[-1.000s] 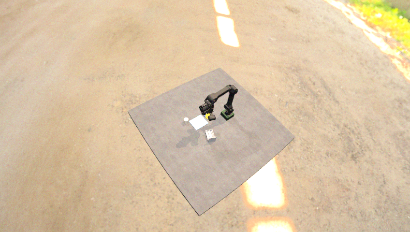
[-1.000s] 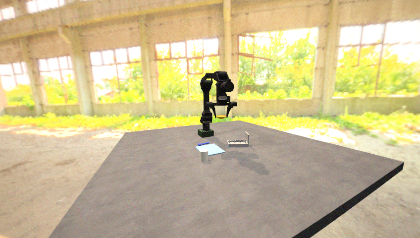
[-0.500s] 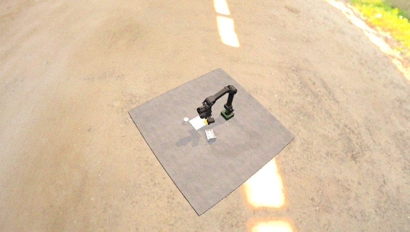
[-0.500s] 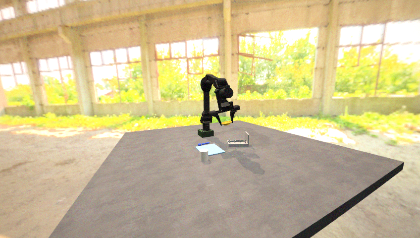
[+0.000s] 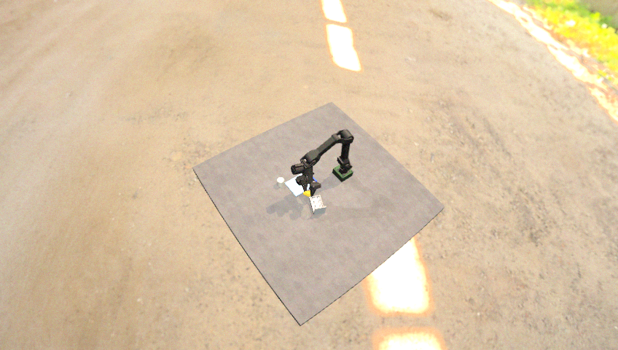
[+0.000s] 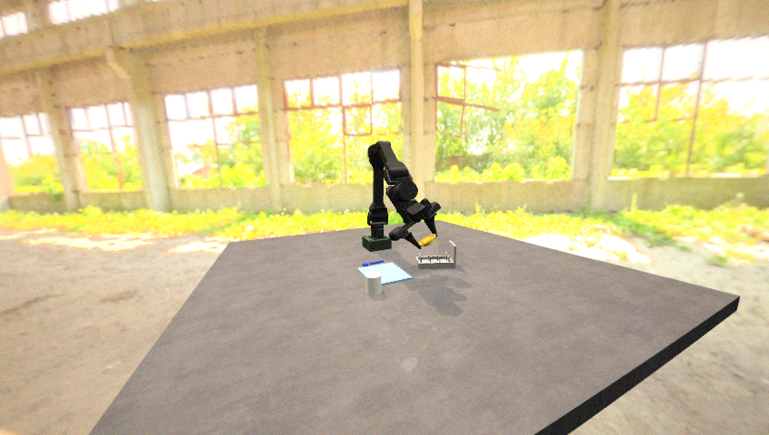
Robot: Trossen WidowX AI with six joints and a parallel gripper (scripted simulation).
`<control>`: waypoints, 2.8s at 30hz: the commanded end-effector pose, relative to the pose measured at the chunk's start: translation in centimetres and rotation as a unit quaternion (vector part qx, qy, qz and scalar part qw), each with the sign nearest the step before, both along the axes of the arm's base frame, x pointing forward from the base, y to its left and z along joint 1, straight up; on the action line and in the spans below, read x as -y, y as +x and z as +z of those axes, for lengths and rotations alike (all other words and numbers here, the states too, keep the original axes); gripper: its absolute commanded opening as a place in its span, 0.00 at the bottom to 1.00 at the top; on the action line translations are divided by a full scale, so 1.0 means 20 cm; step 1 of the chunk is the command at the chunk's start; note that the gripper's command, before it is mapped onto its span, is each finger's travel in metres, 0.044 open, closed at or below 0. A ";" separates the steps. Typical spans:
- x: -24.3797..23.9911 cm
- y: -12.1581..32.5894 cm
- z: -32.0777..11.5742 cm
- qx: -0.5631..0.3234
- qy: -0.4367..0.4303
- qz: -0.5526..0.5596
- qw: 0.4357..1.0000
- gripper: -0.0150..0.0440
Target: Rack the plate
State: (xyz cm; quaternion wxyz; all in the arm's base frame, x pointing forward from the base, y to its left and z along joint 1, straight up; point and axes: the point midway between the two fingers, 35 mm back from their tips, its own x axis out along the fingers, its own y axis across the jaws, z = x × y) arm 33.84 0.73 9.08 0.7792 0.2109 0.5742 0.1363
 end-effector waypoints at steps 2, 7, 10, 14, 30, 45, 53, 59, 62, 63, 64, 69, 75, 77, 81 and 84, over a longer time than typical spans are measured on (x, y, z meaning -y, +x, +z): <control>-0.01 0.04 -0.07 0.063 0.038 0.041 0.996 0.25; -0.01 0.06 -0.12 0.123 0.062 0.076 0.988 0.25; 0.00 0.06 -0.15 0.161 0.074 0.096 0.979 0.25; 0.00 0.05 -0.18 0.213 0.089 0.122 0.965 0.25; 0.00 -0.05 -0.21 0.407 0.122 0.199 0.883 0.25; -0.04 -0.25 -0.17 0.576 0.124 0.267 0.762 0.25; -0.05 -0.27 -0.16 0.591 0.124 0.272 0.749 0.25; -0.05 -0.27 -0.16 0.591 0.124 0.272 0.749 0.25; -0.05 -0.26 -0.18 0.590 0.122 0.274 0.750 0.25; -0.05 -0.26 -0.19 0.589 0.121 0.275 0.750 0.25; -0.05 -0.26 -0.20 0.589 0.120 0.275 0.750 0.25; -0.05 -0.25 -0.22 0.588 0.119 0.276 0.751 0.25; -0.05 -0.24 -0.25 0.587 0.120 0.276 0.752 0.25; -0.05 -0.24 -0.26 0.587 0.120 0.275 0.752 0.25; -0.06 -0.25 -0.28 0.587 0.120 0.276 0.752 0.25; -0.07 -0.25 -0.29 0.587 0.119 0.276 0.751 0.25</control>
